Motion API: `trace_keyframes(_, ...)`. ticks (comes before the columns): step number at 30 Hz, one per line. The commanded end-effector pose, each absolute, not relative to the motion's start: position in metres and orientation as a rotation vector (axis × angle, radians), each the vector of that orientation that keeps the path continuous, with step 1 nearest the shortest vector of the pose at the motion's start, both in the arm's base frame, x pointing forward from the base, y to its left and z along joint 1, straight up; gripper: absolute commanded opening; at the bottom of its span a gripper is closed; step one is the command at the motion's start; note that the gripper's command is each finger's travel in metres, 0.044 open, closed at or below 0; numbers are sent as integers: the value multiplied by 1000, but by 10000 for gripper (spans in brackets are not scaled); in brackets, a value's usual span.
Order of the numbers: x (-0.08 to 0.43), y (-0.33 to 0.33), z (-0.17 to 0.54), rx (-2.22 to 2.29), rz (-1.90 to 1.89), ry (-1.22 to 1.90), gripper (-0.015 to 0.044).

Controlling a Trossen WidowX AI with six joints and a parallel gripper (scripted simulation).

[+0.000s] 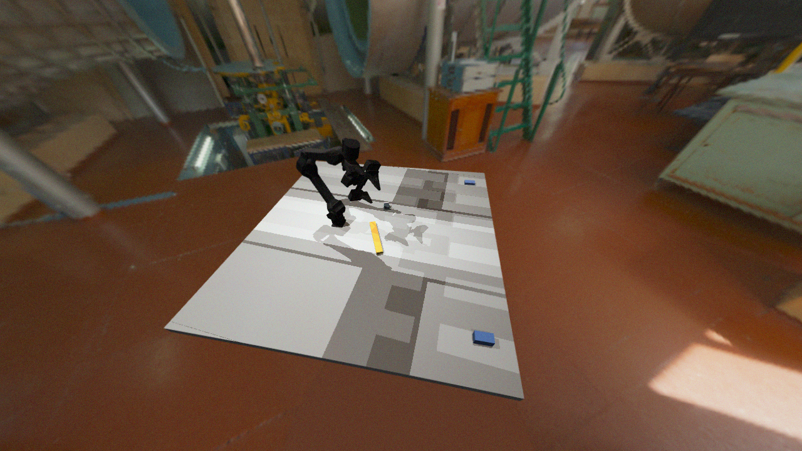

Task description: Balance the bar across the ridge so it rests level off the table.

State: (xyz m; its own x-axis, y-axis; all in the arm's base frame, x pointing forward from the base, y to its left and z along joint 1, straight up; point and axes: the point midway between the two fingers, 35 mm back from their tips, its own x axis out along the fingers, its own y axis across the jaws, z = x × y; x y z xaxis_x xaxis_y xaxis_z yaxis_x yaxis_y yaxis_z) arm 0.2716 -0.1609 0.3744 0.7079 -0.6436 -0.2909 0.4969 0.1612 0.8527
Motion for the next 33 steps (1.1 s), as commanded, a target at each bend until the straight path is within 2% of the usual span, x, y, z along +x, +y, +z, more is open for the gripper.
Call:
trace_keyframes(1,287,-149,320,1108,-855,101,315)
trace_keyframes(11,283,-109,205,1007,-899,694,315)
trace_keyframes(22,231,-56,119,903,-888,1322,315)
trace_keyframes(33,227,-53,109,897,-885,1360,315)
